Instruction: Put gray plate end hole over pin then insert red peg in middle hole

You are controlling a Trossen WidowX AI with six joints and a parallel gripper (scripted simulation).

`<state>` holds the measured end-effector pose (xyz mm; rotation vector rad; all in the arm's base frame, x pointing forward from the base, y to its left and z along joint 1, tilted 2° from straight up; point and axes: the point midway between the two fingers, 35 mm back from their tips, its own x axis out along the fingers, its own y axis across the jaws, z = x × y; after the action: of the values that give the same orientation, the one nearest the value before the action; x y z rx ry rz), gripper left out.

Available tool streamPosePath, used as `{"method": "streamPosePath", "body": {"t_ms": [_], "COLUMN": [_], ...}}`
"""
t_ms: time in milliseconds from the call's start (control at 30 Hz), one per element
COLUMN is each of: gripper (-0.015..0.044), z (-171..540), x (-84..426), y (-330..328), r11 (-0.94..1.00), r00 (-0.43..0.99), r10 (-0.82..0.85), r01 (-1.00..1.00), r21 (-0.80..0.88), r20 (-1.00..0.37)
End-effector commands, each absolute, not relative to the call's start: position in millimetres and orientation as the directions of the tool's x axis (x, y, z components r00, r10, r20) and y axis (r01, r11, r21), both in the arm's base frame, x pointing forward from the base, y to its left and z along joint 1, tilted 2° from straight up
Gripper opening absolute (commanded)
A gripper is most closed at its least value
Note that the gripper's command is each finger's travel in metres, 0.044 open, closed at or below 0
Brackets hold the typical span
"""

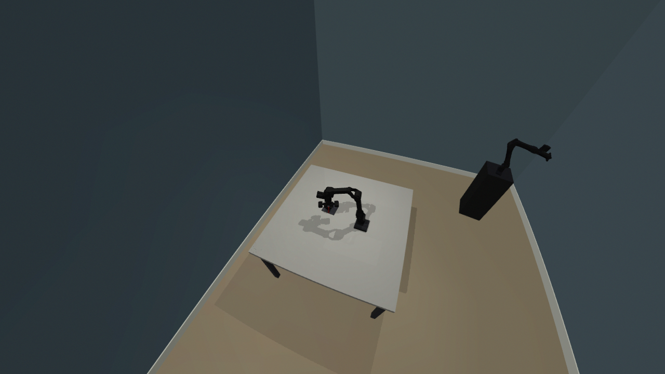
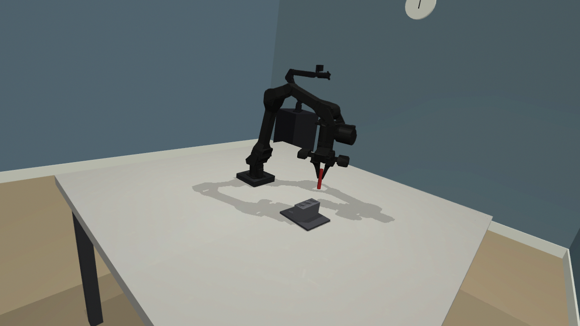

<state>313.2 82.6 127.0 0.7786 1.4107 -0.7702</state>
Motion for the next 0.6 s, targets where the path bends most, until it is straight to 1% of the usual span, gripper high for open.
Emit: {"method": "streamPosePath", "body": {"t_ms": [0, 567], "gripper": [0.0, 0.0], "z": [124.9, 124.6], "x": [319.9, 343.2], "y": [73.7, 28.5], "r11": [0.546, 0.552], "r00": [0.009, 0.009], "r10": [-0.01, -0.017], "r01": [0.838, 0.834], "r21": [0.002, -0.002], "r20": [-1.0, -1.0]}}
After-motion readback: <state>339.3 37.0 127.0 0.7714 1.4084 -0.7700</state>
